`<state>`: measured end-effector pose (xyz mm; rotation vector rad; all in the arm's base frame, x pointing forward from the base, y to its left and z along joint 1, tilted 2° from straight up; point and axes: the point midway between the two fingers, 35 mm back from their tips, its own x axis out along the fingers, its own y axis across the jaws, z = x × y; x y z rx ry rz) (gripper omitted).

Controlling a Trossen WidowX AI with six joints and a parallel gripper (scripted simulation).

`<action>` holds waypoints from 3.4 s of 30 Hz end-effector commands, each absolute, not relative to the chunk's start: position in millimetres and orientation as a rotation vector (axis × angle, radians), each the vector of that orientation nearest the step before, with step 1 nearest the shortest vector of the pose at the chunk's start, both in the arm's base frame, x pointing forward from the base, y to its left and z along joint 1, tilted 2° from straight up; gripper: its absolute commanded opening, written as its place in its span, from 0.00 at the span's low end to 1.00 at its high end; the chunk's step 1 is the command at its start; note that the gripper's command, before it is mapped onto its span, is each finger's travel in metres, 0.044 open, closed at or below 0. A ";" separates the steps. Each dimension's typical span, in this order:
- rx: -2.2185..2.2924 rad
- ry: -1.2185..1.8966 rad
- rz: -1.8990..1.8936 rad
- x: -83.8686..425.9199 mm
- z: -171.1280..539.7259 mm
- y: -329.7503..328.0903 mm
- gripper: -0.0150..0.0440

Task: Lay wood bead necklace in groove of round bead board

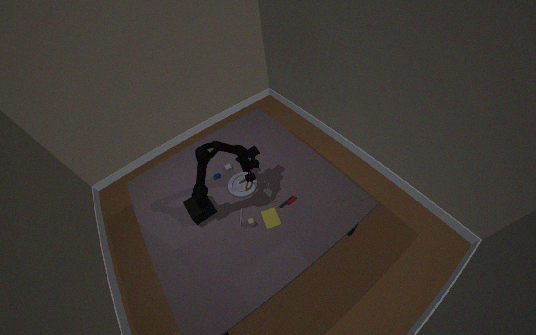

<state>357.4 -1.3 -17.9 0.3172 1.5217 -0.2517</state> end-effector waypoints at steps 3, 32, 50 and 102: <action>0.322 1.523 -0.255 356.4 -12.0 -1.5 1.00; -0.216 1.521 0.260 331.1 -4.6 -22.7 0.60; -1.078 1.237 1.087 286.4 5.4 -56.0 0.46; -1.076 1.239 1.083 287.8 -32.6 -55.0 0.28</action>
